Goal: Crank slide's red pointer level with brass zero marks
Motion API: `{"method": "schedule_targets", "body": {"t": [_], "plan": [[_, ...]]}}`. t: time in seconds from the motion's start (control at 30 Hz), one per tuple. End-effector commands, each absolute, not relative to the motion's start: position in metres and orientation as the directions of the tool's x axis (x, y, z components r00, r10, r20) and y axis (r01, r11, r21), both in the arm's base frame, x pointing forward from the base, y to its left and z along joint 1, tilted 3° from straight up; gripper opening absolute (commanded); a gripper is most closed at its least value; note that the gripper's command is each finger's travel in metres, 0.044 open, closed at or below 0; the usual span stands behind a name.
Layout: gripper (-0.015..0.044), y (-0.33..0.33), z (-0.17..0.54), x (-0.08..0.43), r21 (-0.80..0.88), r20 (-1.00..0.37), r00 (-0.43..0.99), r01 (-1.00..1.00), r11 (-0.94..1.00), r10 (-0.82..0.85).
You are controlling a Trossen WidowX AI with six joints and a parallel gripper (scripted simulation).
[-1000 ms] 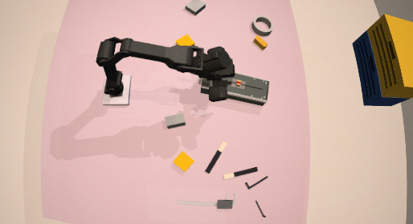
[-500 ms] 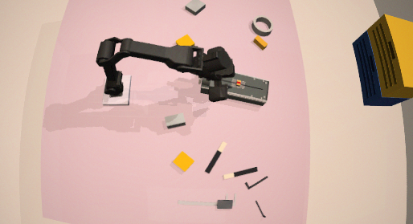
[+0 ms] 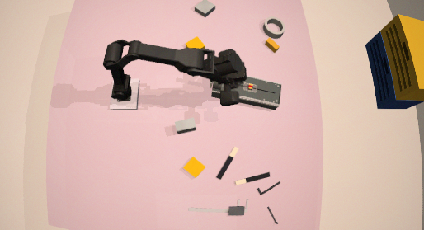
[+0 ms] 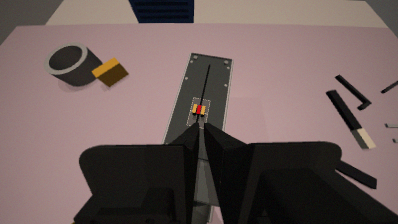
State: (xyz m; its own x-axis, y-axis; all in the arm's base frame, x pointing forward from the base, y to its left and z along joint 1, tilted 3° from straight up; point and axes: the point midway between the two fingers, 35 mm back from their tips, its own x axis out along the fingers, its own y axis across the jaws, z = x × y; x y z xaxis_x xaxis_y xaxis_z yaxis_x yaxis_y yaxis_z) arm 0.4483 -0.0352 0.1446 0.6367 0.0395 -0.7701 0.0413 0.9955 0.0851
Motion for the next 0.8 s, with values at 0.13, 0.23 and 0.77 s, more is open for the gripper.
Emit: {"method": "schedule_targets", "body": {"t": [0.13,0.23,0.77], "plan": [[0.0,-0.0354,0.1446,0.4483,0.084,-0.77,0.637,0.042,0.996,0.039],[0.0,-0.0352,0.1446,0.4483,0.085,-0.77,0.637,0.041,0.995,0.04],[0.0184,-0.0352,0.1446,0.4483,0.085,-0.77,0.637,0.041,0.995,0.04]]}}
